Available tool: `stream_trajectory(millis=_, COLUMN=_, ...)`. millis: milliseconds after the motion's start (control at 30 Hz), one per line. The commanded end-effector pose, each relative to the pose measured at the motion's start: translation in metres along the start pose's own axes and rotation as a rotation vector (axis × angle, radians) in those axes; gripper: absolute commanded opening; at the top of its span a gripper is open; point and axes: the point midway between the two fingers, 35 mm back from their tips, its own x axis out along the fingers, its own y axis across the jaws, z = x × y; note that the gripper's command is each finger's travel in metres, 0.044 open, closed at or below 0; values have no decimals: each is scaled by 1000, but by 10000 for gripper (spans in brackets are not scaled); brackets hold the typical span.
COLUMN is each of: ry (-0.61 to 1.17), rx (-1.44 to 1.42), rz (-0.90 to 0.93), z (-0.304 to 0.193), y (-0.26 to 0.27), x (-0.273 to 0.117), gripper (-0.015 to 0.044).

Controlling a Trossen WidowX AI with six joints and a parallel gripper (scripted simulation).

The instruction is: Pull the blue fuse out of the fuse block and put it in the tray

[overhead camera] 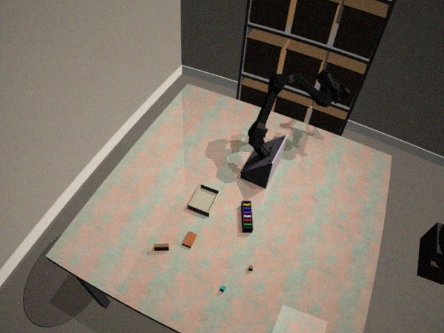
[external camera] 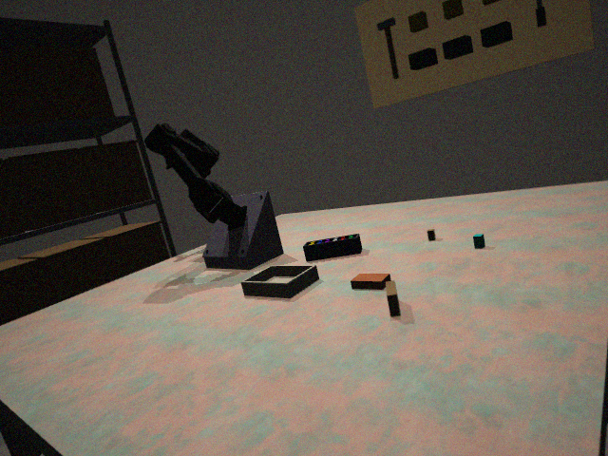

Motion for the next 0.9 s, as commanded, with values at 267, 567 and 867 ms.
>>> stream_trajectory(millis=267, ry=205, rx=226, rz=110, z=-54, y=30, x=-62, gripper=164)
stream_trajectory(millis=567, ry=633, rx=809, rz=209, z=-117, y=79, x=-182, gripper=74)
stream_trajectory(millis=867, ry=1199, rx=1414, rz=135, z=-130, y=123, x=-338, gripper=74)
